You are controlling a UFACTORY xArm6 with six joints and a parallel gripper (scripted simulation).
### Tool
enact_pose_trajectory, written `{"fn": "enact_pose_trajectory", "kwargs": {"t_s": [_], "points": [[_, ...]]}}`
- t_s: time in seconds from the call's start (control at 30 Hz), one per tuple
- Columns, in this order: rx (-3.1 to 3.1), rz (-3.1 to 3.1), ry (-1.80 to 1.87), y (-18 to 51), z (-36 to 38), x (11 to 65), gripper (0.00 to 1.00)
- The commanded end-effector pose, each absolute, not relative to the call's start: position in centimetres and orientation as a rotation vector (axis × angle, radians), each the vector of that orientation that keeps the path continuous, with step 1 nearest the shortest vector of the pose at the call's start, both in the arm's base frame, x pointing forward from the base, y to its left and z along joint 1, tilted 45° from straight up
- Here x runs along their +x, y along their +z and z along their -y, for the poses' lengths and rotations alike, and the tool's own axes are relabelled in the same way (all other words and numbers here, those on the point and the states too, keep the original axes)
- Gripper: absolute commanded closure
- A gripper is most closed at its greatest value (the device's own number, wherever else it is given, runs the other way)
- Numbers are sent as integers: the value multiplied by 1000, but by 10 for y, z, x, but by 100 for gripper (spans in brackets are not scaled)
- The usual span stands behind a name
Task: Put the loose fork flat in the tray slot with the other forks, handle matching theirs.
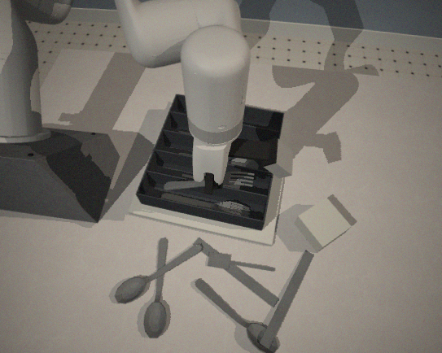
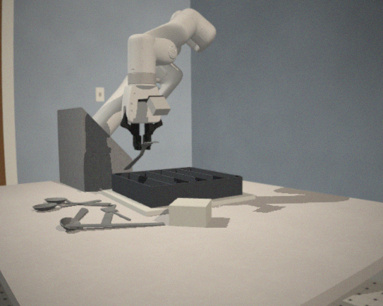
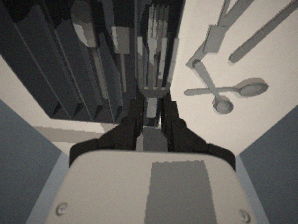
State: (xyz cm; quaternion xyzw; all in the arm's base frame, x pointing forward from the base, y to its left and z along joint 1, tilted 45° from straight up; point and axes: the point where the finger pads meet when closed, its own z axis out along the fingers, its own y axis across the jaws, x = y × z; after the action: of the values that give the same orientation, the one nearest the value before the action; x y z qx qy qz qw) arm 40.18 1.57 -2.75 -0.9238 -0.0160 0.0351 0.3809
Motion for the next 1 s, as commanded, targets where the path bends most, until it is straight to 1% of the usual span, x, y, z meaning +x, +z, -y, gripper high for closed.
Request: {"fn": "enact_pose_trajectory", "kwargs": {"t_s": [0.0,0.97], "points": [[-2349,46,237,-26,-15,405,95],[-2349,46,237,-28,-16,405,95]]}}
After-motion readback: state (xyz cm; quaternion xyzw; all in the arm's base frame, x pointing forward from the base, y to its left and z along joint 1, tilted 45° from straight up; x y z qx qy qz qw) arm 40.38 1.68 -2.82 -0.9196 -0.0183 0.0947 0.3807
